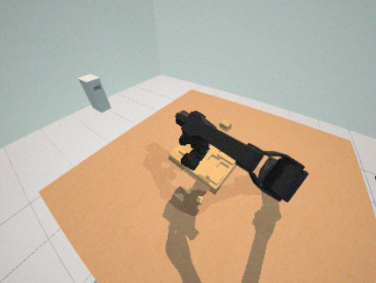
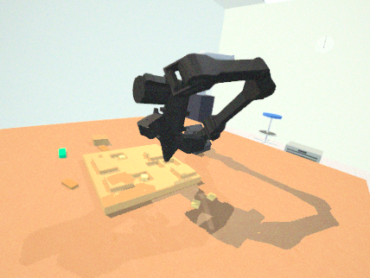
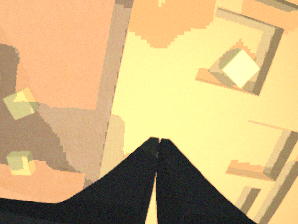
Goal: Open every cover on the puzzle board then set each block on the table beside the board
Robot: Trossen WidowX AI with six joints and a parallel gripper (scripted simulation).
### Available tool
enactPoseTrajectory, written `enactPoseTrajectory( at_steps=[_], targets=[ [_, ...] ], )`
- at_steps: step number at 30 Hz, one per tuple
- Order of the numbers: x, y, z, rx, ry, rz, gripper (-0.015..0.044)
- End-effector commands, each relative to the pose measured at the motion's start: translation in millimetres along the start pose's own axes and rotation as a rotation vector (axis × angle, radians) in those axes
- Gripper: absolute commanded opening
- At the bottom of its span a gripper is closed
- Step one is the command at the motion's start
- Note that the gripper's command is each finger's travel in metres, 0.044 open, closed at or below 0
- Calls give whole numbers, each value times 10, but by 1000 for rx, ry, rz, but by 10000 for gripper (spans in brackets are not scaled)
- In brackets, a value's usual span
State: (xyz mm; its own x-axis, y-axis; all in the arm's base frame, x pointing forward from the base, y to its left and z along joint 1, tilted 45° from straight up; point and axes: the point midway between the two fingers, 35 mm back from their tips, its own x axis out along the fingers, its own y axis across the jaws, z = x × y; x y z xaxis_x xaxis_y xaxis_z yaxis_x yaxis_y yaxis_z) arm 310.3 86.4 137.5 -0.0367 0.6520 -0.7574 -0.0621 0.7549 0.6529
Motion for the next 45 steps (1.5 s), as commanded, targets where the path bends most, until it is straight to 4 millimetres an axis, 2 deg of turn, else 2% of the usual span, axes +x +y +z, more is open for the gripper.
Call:
enactPoseTrajectory(
  at_steps=[1, 15, 33, 39, 45],
  targets=[
    [3, -219, 85, 13, 2, -10, 0],
    [52, -1018, 270, 81, 14, 4, 0],
    [179, -2047, 241, 115, 29, 50, 0],
    [213, -2110, 235, 115, 30, 54, 0],
    [432, -2102, 240, 114, 30, 54, 0]
  ],
)
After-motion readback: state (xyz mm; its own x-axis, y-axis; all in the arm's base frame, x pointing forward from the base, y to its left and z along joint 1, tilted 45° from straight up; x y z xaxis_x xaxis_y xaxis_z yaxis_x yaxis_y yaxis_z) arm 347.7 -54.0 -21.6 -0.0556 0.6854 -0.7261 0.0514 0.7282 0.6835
